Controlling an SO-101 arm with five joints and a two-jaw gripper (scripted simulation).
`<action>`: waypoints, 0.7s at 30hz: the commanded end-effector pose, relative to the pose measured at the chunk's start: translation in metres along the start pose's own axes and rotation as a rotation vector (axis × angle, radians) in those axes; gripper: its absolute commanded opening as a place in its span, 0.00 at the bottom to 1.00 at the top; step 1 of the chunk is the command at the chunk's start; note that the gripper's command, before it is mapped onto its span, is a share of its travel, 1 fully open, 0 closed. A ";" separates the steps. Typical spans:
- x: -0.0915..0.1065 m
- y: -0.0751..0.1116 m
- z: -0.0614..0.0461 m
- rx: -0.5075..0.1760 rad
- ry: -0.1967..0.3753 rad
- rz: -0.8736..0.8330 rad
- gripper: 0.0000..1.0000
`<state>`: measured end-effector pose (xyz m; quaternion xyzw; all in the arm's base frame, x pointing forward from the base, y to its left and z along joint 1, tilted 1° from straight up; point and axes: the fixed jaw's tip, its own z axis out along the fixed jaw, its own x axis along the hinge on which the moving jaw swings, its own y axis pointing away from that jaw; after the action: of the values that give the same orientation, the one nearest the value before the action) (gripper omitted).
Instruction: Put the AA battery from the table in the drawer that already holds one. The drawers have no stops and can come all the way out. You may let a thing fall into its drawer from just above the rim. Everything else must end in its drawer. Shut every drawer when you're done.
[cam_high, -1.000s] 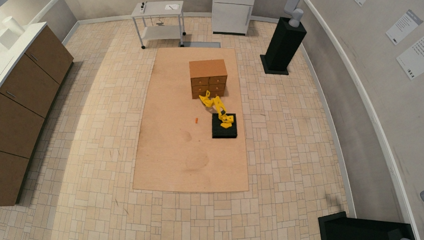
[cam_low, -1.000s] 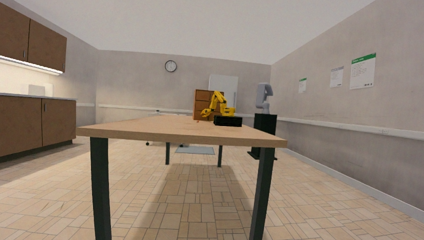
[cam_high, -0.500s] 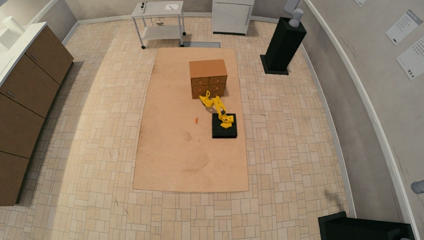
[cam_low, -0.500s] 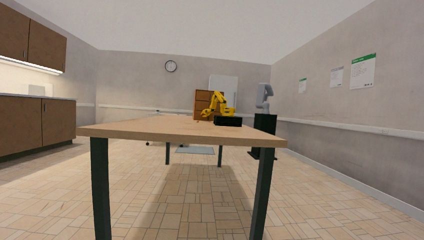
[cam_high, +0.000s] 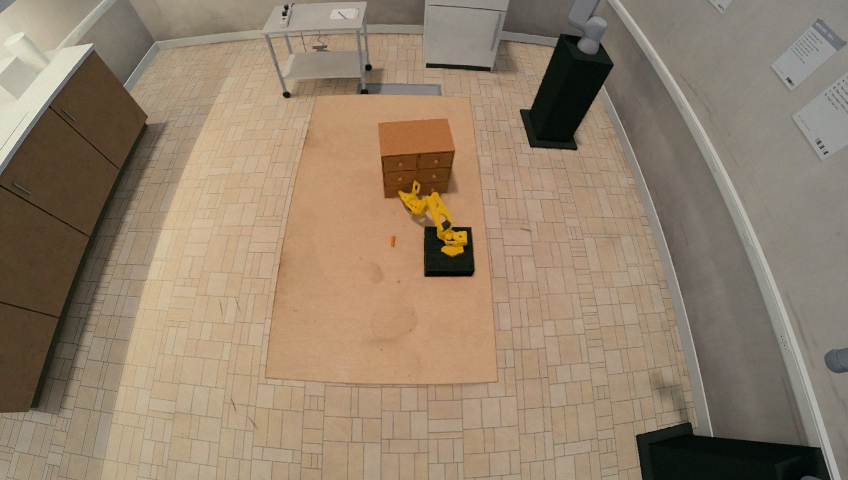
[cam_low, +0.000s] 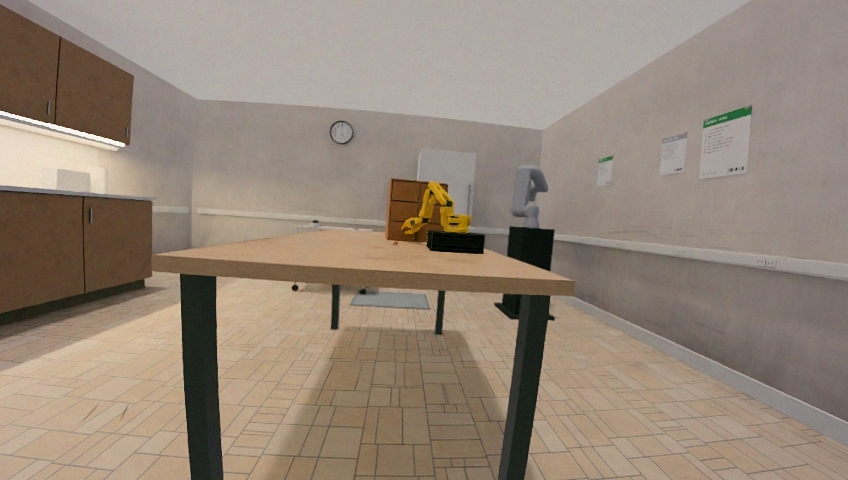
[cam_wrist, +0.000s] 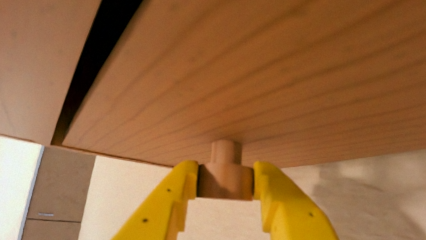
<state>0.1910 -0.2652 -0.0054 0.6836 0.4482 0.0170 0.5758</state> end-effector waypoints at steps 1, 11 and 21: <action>0.001 0.003 -0.001 -0.011 0.005 0.013 0.00; 0.005 0.002 -0.004 -0.016 0.011 0.008 0.00; 0.009 0.001 -0.006 -0.021 0.018 0.003 0.00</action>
<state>0.1904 -0.2601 -0.0060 0.6806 0.4491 0.0204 0.5784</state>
